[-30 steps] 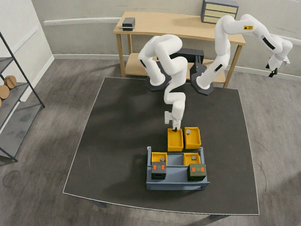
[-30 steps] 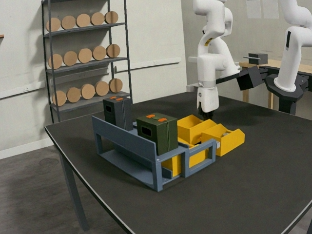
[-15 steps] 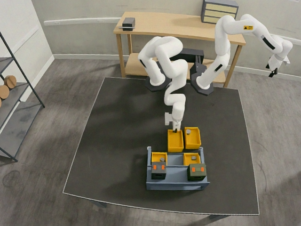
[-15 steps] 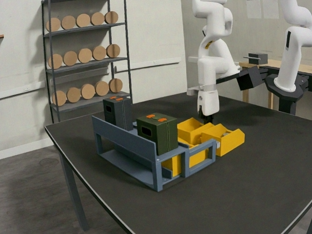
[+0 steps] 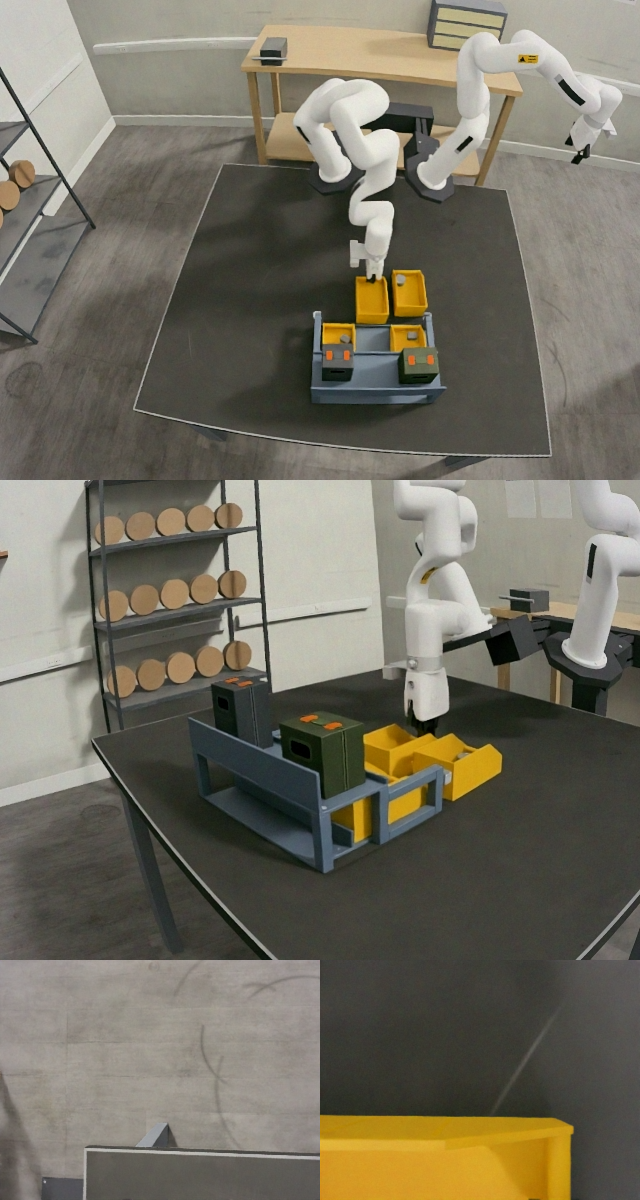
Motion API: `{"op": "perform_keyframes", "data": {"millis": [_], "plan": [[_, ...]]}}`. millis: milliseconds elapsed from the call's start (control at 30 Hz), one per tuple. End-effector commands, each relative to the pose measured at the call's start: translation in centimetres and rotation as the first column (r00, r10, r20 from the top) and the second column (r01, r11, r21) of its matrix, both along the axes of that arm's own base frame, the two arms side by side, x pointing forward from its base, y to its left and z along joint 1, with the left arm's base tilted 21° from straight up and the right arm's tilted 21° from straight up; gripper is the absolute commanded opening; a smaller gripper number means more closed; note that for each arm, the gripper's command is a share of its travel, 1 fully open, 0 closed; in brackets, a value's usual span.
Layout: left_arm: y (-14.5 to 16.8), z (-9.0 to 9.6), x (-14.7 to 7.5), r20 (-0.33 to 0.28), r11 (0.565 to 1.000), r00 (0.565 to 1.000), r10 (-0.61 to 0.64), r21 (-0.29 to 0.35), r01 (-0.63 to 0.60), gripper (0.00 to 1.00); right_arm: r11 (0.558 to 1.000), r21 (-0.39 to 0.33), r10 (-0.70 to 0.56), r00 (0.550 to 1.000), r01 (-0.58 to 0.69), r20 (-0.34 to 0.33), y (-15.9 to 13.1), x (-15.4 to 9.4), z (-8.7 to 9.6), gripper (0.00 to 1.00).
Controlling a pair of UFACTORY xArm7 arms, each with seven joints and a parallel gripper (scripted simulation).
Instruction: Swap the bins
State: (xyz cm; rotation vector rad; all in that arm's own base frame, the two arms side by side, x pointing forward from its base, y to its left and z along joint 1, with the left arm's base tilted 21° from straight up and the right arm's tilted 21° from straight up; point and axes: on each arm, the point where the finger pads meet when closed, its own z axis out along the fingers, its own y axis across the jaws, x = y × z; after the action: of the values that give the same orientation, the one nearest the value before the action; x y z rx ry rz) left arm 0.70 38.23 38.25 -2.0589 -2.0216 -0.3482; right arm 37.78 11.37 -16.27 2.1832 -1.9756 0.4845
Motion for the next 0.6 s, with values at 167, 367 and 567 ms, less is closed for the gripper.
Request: {"op": "perform_keyframes", "data": {"millis": [167, 367, 567], "plan": [[0.04, 0.19, -0.01, 0.001, 1.0, 1.0, 0.0, 0.004, 0.0, 1.0, 1.0, 0.003, 0.001, 1.0, -0.001, 0.003, 0.13, 0.12, 0.06, 0.0], [0.04, 0.19, -0.01, 0.001, 1.0, 1.0, 0.0, 0.004, 0.0, 1.0, 1.0, 0.003, 0.001, 1.0, -0.001, 0.003, 0.13, 0.12, 0.06, 0.95], [0.04, 0.19, -0.01, 0.001, 1.0, 1.0, 0.0, 0.004, 0.0, 1.0, 1.0, 0.003, 0.001, 1.0, -0.001, 0.003, 0.13, 0.12, 0.06, 0.95]]}}
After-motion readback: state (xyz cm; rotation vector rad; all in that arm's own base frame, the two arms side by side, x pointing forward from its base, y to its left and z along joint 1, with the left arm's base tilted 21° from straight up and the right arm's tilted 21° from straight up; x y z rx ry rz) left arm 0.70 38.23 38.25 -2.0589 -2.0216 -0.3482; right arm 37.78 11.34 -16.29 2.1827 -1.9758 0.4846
